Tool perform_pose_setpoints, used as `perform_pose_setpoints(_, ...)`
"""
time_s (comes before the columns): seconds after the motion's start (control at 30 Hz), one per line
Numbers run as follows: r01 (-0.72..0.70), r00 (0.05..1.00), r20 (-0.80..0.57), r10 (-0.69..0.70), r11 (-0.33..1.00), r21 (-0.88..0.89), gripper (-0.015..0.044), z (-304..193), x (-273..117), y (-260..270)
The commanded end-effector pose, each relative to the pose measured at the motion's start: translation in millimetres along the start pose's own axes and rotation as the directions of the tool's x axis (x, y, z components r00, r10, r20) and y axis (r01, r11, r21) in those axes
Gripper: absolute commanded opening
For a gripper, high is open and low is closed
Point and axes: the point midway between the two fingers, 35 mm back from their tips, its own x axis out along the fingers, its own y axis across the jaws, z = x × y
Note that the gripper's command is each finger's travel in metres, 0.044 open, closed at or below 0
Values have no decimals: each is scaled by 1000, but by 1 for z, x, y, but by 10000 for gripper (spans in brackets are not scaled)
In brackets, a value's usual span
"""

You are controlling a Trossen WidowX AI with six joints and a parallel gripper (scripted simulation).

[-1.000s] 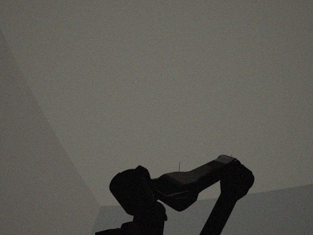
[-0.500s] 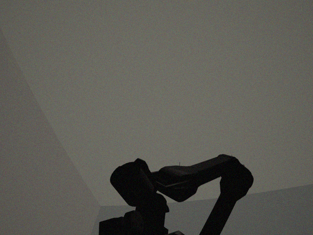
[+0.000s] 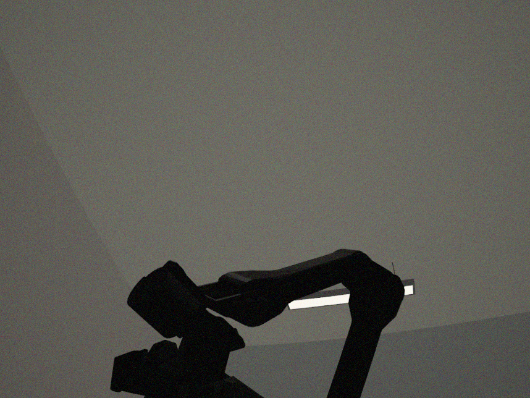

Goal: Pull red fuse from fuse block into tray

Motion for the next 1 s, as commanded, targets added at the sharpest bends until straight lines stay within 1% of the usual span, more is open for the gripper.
perform_pose_setpoints(0.0,7,1000,1,-7,1000,-3,0,11,0,-18)
perform_pose_setpoints(0.33,9,1000,0,-9,1000,-3,0,34,0,-72)
perform_pose_setpoints(0.67,-2,1000,-7,2,1000,-7,0,45,4,-129)
perform_pose_setpoints(0.97,-4,1000,-7,4,1000,-7,0,46,12,-133)
